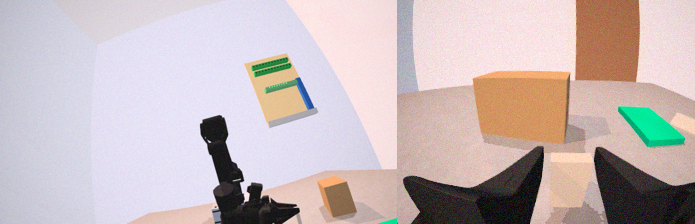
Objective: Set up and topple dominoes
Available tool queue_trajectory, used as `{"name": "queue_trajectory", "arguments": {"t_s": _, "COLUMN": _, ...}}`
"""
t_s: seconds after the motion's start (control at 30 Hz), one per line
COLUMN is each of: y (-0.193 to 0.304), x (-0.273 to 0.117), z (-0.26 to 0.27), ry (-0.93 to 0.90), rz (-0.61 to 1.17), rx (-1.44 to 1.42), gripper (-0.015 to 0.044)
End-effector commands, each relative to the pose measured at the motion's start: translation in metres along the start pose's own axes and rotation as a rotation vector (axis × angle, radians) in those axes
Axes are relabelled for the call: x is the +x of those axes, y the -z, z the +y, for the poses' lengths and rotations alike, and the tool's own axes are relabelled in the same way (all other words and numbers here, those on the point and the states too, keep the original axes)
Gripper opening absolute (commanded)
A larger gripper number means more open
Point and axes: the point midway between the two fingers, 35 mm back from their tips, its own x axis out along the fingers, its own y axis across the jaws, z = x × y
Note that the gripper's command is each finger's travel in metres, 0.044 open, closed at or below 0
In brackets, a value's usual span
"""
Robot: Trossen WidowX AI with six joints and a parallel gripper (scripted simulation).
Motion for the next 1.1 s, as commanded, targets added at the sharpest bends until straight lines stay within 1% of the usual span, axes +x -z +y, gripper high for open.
{"name": "queue_trajectory", "arguments": {"t_s": 0.0, "y": 0.001, "x": 0.000, "z": 0.000, "ry": 0.004, "rz": 0.003, "rx": 0.005, "gripper": 0.0265}}
{"name": "queue_trajectory", "arguments": {"t_s": 0.2, "y": 0.001, "x": 0.000, "z": 0.000, "ry": 0.004, "rz": 0.003, "rx": 0.005, "gripper": 0.0422}}
{"name": "queue_trajectory", "arguments": {"t_s": 0.23, "y": 0.001, "x": 0.000, "z": 0.000, "ry": 0.004, "rz": 0.003, "rx": 0.005, "gripper": 0.0440}}
{"name": "queue_trajectory", "arguments": {"t_s": 0.37, "y": -0.004, "x": 0.000, "z": -0.001, "ry": 0.004, "rz": 0.002, "rx": 0.004, "gripper": 0.0440}}
{"name": "queue_trajectory", "arguments": {"t_s": 0.6, "y": -0.049, "x": -0.004, "z": -0.001, "ry": 0.000, "rz": 0.000, "rx": -0.001, "gripper": 0.0440}}
{"name": "queue_trajectory", "arguments": {"t_s": 0.77, "y": -0.049, "x": -0.003, "z": -0.003, "ry": 0.004, "rz": 0.006, "rx": 0.004, "gripper": 0.0440}}
{"name": "queue_trajectory", "arguments": {"t_s": 0.83, "y": -0.045, "x": 0.007, "z": -0.017, "ry": 0.034, "rz": 0.058, "rx": 0.042, "gripper": 0.0440}}
{"name": "queue_trajectory", "arguments": {"t_s": 0.9, "y": -0.041, "x": 0.021, "z": -0.036, "ry": 0.074, "rz": 0.147, "rx": 0.095, "gripper": 0.0440}}
{"name": "queue_trajectory", "arguments": {"t_s": 1.07, "y": -0.032, "x": 0.051, "z": -0.061, "ry": 0.142, "rz": 0.430, "rx": 0.184, "gripper": 0.0440}}
